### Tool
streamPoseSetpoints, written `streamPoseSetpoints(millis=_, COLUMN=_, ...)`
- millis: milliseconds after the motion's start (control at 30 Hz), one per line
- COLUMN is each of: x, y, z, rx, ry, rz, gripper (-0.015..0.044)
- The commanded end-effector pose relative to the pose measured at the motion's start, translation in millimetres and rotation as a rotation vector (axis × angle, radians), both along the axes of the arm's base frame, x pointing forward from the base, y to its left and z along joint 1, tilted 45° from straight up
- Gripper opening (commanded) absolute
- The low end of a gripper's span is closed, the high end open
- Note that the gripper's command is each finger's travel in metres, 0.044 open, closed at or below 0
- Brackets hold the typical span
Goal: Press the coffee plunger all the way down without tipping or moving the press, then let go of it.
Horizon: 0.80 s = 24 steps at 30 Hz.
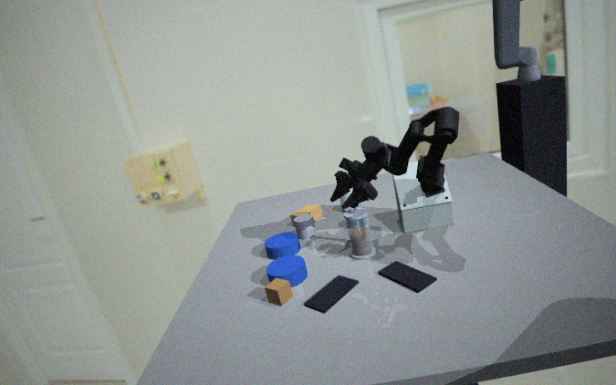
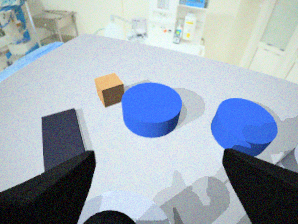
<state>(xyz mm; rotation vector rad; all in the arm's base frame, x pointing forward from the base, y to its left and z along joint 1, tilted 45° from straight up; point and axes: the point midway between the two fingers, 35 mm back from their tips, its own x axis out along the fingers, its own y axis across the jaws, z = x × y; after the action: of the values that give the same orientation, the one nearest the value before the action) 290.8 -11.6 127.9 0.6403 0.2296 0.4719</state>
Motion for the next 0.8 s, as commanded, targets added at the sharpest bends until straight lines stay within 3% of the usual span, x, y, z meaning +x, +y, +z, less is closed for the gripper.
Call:
streamPoseSetpoints(millis=0, x=0, y=0, z=0, rx=-0.001, ry=0.0, rz=-0.003, gripper=0.044)
streamPoseSetpoints(millis=433, x=9, y=-26, z=19, rx=0.016, ry=-0.001, rz=-0.075, gripper=0.044)
streamPoseSetpoints(millis=767, x=-48, y=-44, z=55, rx=0.004, ry=0.025, rz=0.001, gripper=0.044)
